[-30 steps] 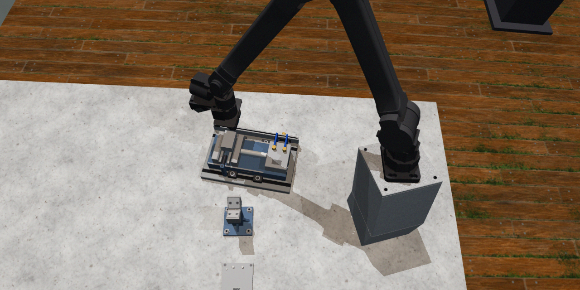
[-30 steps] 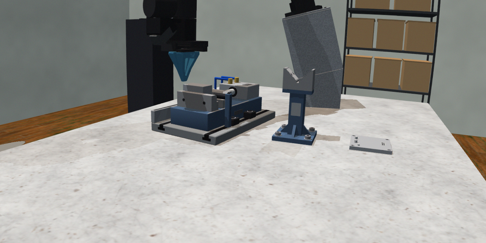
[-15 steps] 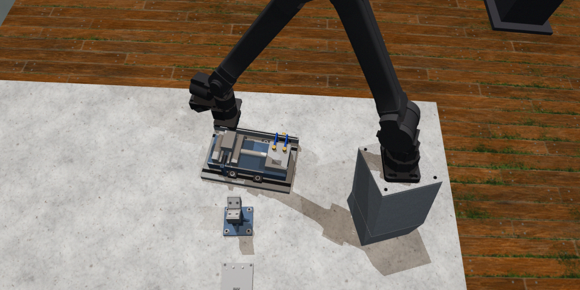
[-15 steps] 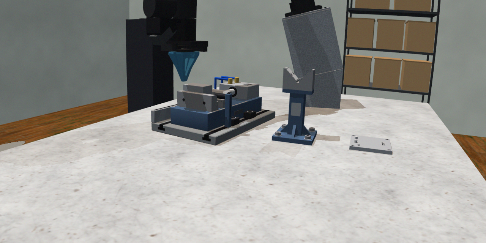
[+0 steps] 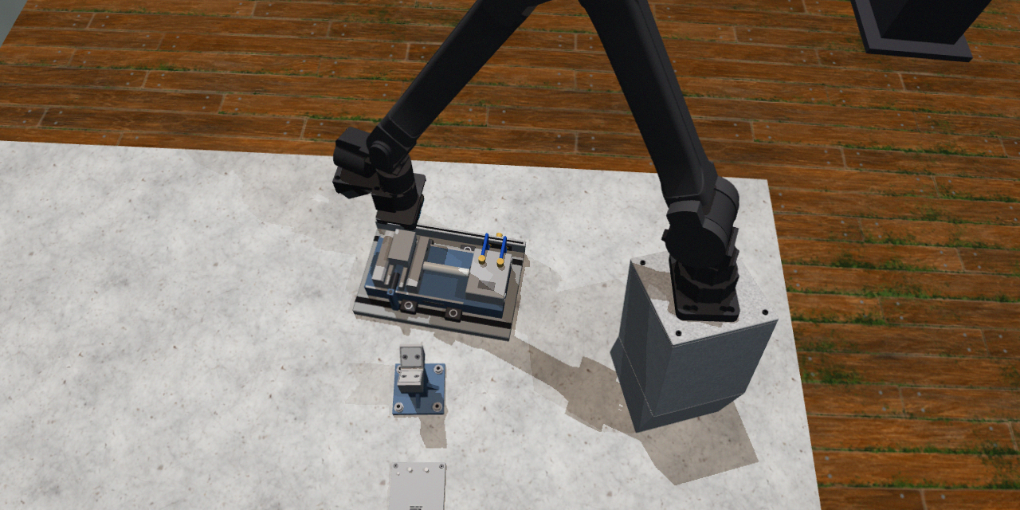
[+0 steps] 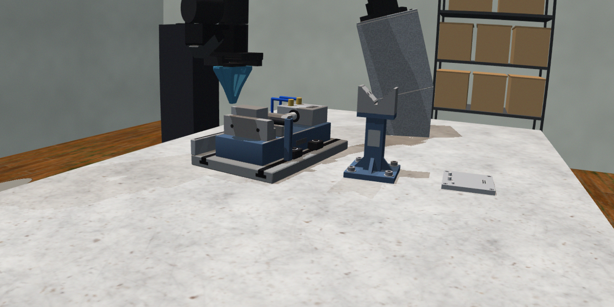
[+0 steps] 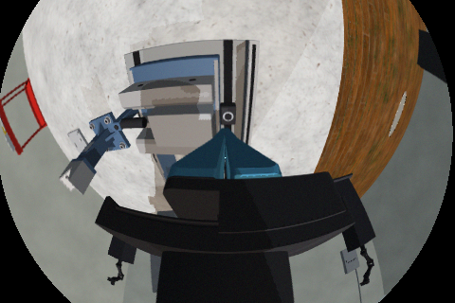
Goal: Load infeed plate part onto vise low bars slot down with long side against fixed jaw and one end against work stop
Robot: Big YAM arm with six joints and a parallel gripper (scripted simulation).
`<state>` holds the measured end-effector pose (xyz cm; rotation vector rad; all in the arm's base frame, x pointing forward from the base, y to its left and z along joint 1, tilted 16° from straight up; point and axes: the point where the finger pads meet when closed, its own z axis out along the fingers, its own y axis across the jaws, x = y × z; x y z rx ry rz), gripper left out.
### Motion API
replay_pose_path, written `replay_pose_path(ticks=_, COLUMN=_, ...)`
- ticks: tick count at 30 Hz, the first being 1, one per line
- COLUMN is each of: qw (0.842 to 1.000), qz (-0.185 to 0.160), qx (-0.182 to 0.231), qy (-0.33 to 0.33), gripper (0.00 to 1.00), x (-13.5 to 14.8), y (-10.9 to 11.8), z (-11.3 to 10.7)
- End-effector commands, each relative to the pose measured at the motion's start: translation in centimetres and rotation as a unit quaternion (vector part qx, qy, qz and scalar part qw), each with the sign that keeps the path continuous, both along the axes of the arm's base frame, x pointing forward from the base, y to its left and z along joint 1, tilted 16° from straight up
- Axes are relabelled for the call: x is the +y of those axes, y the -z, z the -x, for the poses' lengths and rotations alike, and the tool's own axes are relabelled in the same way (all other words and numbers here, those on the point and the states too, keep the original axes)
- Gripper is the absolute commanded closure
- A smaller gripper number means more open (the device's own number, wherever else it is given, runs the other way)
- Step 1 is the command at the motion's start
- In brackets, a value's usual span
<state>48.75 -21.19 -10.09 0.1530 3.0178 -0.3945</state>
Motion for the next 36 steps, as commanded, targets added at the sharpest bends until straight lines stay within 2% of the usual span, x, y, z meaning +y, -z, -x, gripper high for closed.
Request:
replay_pose_path(ticks=1, qw=1.000, qz=0.003, qx=-0.011, qy=-0.003, gripper=1.00, x=-0.8, y=-0.1, z=-1.0)
replay_pose_path(ticks=9, qw=1.000, qz=0.003, qx=-0.011, qy=-0.002, gripper=1.00, x=-0.9, y=0.2, z=-1.1)
replay_pose_path(ticks=10, qw=1.000, qz=0.006, qx=-0.019, qy=-0.003, gripper=1.00, x=-0.9, y=-0.6, z=-1.6)
replay_pose_path(ticks=14, qw=1.000, qz=0.003, qx=-0.010, qy=-0.003, gripper=1.00, x=-0.9, y=0.5, z=-1.0)
replay_pose_path(ticks=23, qw=1.000, qz=0.005, qx=-0.016, qy=-0.003, gripper=1.00, x=-1.1, y=0.1, z=-1.5)
replay_pose_path(ticks=26, qw=1.000, qz=0.004, qx=-0.015, qy=-0.002, gripper=1.00, x=-1.1, y=0.3, z=-1.5)
replay_pose_path(ticks=28, qw=1.000, qz=0.001, qx=-0.006, qy=-0.002, gripper=1.00, x=-0.8, y=1.0, z=-0.7)
replay_pose_path(ticks=36, qw=1.000, qz=0.003, qx=-0.012, qy=-0.002, gripper=1.00, x=-1.0, y=0.6, z=-1.0)
